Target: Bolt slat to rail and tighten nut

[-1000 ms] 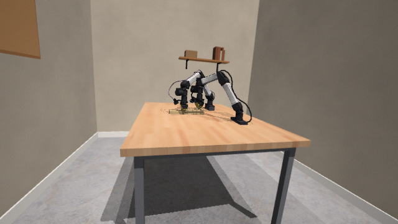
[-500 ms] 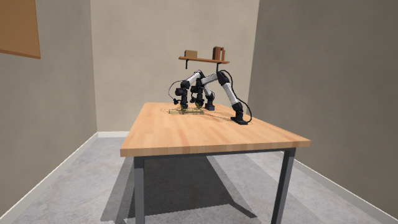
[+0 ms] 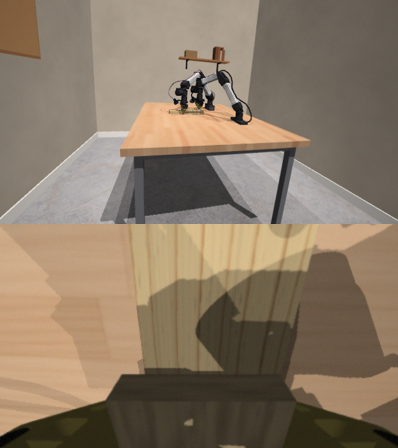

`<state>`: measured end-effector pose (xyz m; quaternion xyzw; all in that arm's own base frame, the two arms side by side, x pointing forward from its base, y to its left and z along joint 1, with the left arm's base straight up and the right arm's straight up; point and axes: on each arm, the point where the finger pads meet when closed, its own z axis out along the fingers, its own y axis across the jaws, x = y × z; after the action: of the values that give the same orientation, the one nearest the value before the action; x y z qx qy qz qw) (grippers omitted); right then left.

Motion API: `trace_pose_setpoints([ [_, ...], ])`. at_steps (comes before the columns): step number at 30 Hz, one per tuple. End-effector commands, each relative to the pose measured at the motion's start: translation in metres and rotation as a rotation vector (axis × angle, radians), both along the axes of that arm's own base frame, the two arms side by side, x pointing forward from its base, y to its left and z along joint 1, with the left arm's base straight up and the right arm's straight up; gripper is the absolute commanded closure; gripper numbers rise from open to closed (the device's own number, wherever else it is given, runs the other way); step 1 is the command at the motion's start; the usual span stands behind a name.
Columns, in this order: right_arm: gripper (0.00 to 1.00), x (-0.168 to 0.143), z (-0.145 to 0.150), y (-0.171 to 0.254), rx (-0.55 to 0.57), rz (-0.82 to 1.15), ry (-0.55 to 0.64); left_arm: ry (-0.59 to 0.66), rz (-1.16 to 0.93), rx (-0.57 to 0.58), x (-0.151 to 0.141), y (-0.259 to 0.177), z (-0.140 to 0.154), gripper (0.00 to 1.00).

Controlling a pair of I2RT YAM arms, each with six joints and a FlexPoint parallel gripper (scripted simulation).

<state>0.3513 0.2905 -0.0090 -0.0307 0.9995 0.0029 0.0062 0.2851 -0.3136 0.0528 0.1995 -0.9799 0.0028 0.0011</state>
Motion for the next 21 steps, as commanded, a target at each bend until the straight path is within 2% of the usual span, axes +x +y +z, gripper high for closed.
trace_pose_setpoints([
  [1,0.33,0.0027,0.0054,0.0016,0.011,-0.002,-0.012,-0.010,-0.002,-0.009,0.0009,-0.0021,0.0040,0.86],
  [14,0.33,0.0027,0.0054,0.0016,0.011,-0.002,-0.012,-0.009,-0.002,-0.009,0.0008,-0.0021,0.0037,0.86],
  [21,0.33,0.0027,0.0054,0.0016,0.011,-0.002,-0.012,-0.006,-0.229,-0.003,0.0006,-0.0018,0.0009,0.86],
])
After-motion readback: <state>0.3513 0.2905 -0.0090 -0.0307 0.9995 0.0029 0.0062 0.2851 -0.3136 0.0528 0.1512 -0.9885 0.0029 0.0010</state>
